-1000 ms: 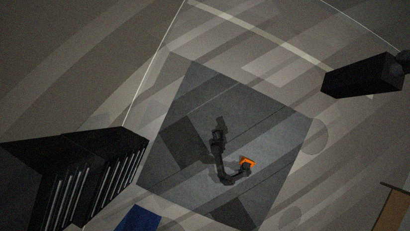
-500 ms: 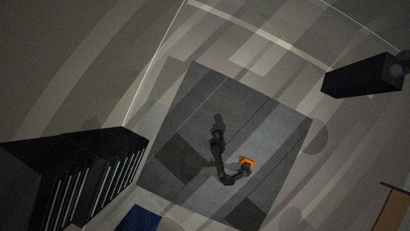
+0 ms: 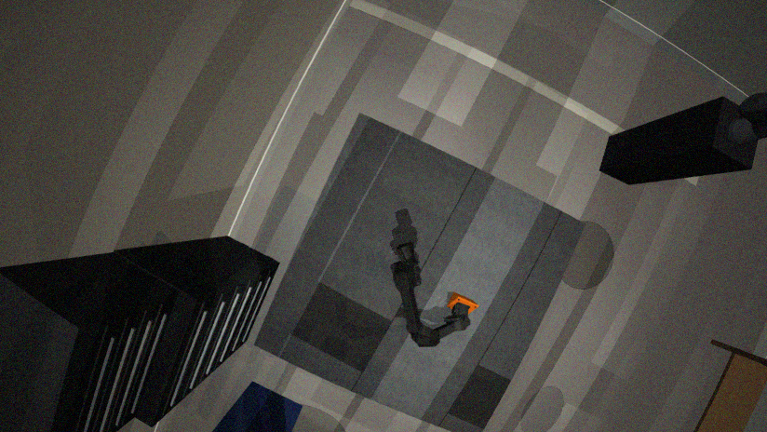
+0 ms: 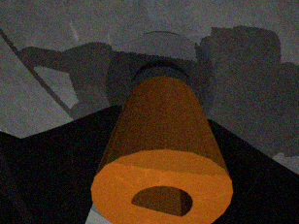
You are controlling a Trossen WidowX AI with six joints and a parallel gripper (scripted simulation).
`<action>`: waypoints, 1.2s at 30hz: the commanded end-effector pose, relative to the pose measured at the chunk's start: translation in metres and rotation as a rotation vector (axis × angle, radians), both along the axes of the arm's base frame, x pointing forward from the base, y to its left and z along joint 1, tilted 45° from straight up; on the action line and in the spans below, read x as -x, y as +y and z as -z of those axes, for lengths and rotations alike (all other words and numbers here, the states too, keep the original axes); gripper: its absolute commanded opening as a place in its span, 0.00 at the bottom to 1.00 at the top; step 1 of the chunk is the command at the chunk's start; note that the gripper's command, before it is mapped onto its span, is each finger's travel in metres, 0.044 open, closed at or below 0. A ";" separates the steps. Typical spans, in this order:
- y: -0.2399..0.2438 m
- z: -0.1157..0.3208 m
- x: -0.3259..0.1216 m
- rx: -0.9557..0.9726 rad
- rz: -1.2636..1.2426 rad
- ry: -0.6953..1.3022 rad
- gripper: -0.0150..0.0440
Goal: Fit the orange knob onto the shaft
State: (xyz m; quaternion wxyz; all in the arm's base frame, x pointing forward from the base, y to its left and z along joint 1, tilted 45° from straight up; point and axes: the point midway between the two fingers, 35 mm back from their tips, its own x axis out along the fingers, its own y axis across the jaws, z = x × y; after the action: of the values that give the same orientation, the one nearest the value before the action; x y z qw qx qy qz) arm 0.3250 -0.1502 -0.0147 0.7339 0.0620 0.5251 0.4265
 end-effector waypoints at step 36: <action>-0.001 0.002 0.001 0.019 -0.153 -0.153 0.25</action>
State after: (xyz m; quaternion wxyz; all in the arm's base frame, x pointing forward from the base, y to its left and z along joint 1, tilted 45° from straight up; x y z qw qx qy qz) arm 0.3244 -0.1507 -0.0147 0.7367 -0.0139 0.4777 0.4784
